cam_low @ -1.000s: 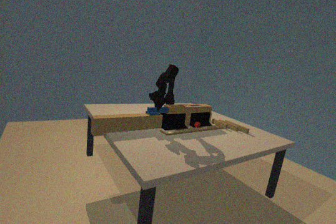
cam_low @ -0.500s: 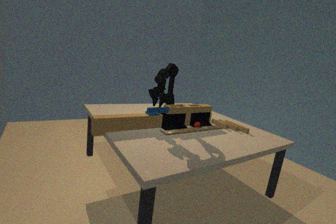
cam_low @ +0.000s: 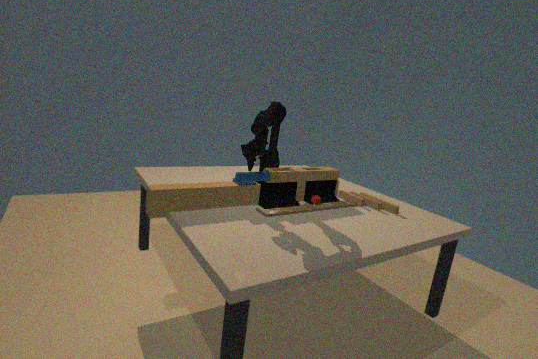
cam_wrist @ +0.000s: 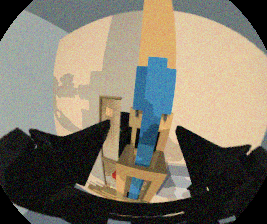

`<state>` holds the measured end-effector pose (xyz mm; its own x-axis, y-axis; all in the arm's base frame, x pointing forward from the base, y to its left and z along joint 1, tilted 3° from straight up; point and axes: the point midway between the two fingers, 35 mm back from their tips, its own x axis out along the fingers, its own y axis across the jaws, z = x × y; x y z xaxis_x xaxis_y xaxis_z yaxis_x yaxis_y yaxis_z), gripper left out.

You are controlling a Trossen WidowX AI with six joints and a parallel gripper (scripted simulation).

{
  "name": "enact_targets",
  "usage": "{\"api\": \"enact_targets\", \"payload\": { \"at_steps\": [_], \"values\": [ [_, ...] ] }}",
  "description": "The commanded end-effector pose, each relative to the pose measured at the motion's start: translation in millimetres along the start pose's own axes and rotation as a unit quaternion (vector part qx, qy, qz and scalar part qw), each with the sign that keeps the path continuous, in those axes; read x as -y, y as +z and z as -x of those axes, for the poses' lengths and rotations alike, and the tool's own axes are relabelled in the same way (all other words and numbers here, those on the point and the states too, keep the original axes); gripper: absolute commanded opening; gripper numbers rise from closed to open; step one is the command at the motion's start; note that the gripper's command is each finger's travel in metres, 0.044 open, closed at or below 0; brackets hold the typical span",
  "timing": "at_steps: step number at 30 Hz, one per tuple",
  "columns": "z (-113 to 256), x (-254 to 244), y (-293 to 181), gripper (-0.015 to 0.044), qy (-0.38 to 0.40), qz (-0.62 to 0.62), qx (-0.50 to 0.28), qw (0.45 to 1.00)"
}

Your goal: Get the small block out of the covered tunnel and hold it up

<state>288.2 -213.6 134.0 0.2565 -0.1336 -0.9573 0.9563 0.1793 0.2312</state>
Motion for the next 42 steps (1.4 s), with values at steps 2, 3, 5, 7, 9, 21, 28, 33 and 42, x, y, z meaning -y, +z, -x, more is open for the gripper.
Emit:
{"api": "enact_targets", "payload": {
  "at_steps": [2, 3, 5, 7, 9, 21, 28, 33, 42],
  "values": [
    [-9.9, 2.7, -4.1, 0.044, -0.002, -0.002, -0.005, 1.0],
    [-11.5, 3.0, -4.4, 0.044, -0.002, -0.002, -0.005, 1.0],
    [-14.6, 3.6, -5.0, 0.044, -0.002, -0.002, -0.005, 1.0],
    [-17.7, 4.2, -5.6, 0.044, -0.002, -0.002, -0.005, 1.0],
    [-20.8, 4.8, -6.3, 0.044, -0.002, -0.002, -0.005, 1.0],
    [-29.5, 5.8, -6.6, 0.0414, 0.0, 0.0, -0.001, 1.0],
    [-29.5, 5.8, -6.6, 0.023, 0.0, 0.0, -0.001, 1.0],
    [-29.5, 5.8, -6.6, 0.0099, 0.0, 0.0, -0.001, 1.0],
    [-29.6, 5.8, -11.3, 0.0, 0.0, 0.0, -0.002, 1.0]
  ]
}}
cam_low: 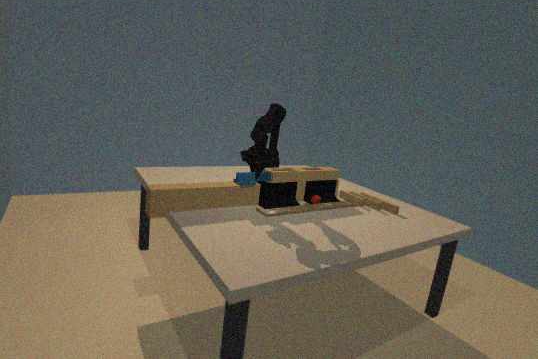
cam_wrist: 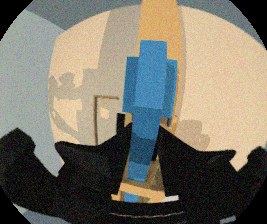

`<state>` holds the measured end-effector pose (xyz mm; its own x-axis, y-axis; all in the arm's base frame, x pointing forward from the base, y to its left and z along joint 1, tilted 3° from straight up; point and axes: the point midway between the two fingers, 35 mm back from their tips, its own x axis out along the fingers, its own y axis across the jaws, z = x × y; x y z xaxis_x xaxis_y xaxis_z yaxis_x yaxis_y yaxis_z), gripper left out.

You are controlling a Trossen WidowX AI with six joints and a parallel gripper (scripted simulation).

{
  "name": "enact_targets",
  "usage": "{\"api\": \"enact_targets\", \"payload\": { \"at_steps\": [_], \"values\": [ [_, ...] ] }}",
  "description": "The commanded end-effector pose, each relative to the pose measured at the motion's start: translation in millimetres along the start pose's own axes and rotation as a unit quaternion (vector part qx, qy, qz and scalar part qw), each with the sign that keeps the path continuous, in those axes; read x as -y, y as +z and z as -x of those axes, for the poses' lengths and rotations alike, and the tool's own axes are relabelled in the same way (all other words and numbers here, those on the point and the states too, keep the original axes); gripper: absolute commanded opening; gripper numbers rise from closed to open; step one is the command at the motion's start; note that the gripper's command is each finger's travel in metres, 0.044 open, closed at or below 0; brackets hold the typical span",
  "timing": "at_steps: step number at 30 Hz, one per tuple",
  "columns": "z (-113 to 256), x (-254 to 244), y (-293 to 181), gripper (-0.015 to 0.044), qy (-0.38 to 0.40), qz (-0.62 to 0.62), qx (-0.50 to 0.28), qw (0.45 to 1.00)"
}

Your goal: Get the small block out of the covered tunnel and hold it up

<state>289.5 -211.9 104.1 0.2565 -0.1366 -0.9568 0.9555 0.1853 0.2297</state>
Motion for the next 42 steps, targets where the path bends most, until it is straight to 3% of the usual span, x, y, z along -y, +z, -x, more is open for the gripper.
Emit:
{"api": "enact_targets", "payload": {
  "at_steps": [1, 17, 18, 26, 34, 42],
  "values": [
    [-1.0, 0.5, -6.9, 0.0, 0.0, -0.004, -0.004, 1.0],
    [-1.6, 1.9, -29.8, 0.0, -0.002, -0.006, -0.008, 1.0],
    [1.8, 3.6, -2.7, 0.0026, -0.002, -0.019, 0.03, 0.999],
    [5.7, 2.6, -1.3, 0.0236, -0.002, -0.017, 0.027, 0.999],
    [37.4, -3.6, 7.8, 0.044, -0.002, -0.006, -0.004, 1.0],
    [29.4, -4.3, 4.4, 0.044, -0.002, -0.006, -0.007, 1.0]
  ]
}}
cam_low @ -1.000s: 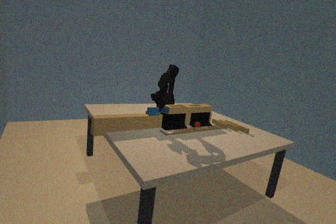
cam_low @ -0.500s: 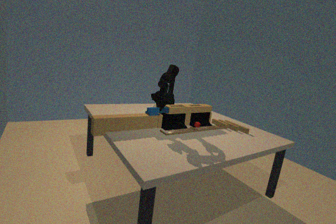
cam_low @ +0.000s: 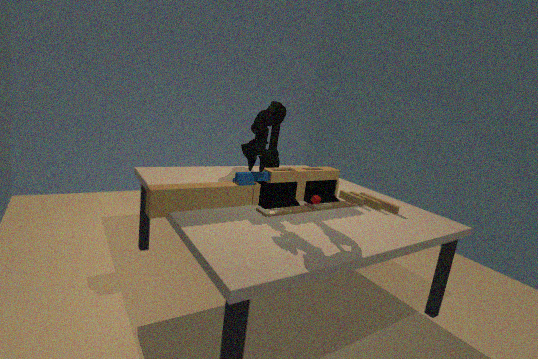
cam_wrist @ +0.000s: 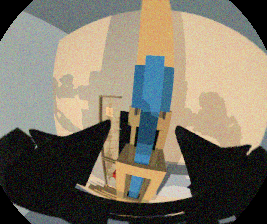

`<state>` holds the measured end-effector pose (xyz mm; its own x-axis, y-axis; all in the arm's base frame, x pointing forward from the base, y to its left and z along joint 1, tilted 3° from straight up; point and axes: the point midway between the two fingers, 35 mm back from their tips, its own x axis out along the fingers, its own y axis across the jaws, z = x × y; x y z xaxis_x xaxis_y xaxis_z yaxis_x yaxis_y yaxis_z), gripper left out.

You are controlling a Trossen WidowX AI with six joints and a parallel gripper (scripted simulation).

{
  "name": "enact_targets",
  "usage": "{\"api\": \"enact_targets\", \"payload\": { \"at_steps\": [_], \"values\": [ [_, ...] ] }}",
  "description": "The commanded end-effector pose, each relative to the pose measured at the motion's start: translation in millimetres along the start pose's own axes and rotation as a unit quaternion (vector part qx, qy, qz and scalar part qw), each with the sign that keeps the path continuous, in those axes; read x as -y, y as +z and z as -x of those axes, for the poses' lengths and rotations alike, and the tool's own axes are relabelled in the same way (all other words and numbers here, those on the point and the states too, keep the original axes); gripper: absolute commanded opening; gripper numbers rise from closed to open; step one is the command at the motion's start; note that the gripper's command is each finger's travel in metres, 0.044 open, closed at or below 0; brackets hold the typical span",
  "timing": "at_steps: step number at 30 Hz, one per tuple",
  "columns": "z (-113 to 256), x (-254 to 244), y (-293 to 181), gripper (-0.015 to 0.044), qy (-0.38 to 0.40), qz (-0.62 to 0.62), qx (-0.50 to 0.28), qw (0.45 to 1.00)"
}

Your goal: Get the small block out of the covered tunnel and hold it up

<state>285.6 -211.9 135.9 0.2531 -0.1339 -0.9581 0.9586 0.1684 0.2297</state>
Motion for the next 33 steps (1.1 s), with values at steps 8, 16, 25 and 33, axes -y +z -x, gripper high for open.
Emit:
{"api": "enact_targets", "payload": {
  "at_steps": [8, 16, 25, 33],
  "values": [
    [-14.3, 1.2, -2.7, 0.044, 0.0, 0.003, -0.005, 1.0],
    [-26.7, 3.7, -5.2, 0.044, 0.0, 0.003, -0.005, 1.0],
    [-38.1, 6.3, -8.0, 0.044, 0.0, 0.003, -0.005, 1.0],
    [-32.2, 4.0, -4.8, 0.023, 0.002, 0.003, -0.001, 1.0]
  ]
}}
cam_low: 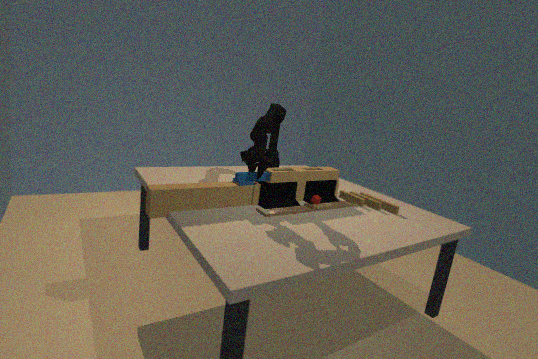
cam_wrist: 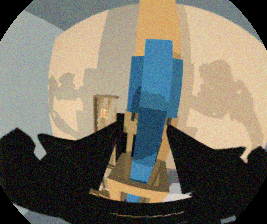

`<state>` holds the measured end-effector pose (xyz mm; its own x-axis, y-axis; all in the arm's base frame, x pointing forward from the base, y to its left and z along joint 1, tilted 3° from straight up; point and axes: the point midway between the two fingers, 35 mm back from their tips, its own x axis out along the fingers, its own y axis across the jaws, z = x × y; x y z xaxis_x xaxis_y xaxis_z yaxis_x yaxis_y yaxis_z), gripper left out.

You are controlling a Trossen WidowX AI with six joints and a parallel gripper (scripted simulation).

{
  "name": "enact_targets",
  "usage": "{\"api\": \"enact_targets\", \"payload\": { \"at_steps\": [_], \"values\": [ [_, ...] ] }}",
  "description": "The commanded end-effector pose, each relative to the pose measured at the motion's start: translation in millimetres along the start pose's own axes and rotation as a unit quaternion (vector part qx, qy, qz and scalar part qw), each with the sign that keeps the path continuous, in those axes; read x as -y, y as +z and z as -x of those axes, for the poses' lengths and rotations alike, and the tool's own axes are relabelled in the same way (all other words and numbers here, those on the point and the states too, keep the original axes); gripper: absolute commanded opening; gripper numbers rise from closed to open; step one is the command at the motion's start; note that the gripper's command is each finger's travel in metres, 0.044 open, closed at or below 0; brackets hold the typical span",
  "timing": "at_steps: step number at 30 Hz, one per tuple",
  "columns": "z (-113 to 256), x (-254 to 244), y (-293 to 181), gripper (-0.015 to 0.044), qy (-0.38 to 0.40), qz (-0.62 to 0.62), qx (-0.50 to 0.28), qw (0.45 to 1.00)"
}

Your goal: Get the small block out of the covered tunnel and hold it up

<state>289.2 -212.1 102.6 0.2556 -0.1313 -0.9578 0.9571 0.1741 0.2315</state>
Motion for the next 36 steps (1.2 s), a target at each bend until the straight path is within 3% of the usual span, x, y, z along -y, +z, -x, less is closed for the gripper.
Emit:
{"api": "enact_targets", "payload": {
  "at_steps": [1, 5, 10, 13, 33, 34, 36],
  "values": [
    [0.6, -0.3, 0.2, 0.0204, 0.0, 0.0, 0.0, 1.0],
    [0.6, -0.3, 0.2, 0.0099, 0.0, 0.0, 0.0, 1.0],
    [0.6, -0.3, 0.2, 0.0065, 0.0, 0.0, 0.0, 1.0],
    [0.9, -0.6, -2.9, 0.0, 0.0, 0.0, 0.0, 1.0],
    [6.1, 0.8, -63.6, 0.0, -0.001, 0.0, -0.007, 1.0],
    [10.6, 3.9, -26.6, 0.0026, -0.003, -0.021, 0.033, 0.999],
    [10.6, 3.9, -26.6, 0.0079, -0.003, -0.021, 0.033, 0.999]
  ]
}}
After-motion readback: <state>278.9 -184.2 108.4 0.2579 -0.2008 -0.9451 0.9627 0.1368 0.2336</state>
